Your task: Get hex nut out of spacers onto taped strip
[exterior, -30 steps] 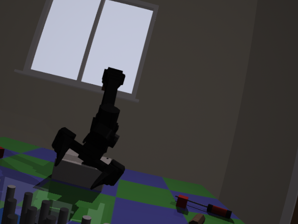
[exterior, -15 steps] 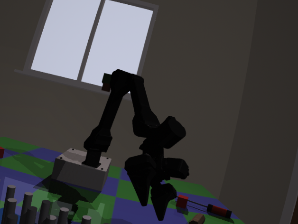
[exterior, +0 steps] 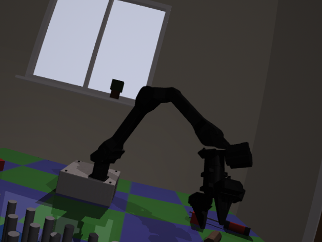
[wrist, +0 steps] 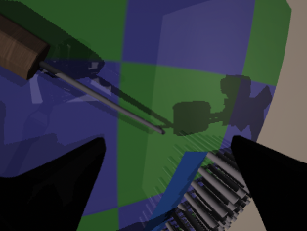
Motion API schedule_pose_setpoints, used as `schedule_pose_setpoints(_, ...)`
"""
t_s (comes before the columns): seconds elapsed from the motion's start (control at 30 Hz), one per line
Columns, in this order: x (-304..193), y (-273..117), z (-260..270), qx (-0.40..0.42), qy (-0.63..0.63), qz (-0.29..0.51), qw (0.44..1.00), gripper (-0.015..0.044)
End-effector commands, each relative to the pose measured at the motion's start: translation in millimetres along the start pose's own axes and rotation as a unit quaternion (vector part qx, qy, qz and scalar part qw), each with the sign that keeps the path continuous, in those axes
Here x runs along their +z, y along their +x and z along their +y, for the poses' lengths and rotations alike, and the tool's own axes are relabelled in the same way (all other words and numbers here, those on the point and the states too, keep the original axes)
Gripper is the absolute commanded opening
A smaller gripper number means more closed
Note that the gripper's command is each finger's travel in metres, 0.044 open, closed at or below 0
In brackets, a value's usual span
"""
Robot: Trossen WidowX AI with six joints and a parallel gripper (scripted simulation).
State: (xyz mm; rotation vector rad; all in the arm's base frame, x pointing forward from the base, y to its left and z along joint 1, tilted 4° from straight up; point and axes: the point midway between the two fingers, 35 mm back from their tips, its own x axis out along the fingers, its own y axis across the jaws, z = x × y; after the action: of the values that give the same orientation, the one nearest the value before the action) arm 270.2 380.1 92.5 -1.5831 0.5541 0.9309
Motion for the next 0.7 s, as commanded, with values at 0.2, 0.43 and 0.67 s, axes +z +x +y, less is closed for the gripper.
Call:
schedule_pose_setpoints(0.2, 76.6, -81.1, 67.3, 0.054, -0.352, 0.048, 0.933, 0.044)
schedule_pose_setpoints(0.43, 85.6, -99.3, 81.7, 0.06, -0.42, 0.059, 0.904, 0.044)
schedule_pose_setpoints(0.67, 87.0, -90.3, 85.4, 0.06, -0.419, 0.059, 0.904, 0.044)
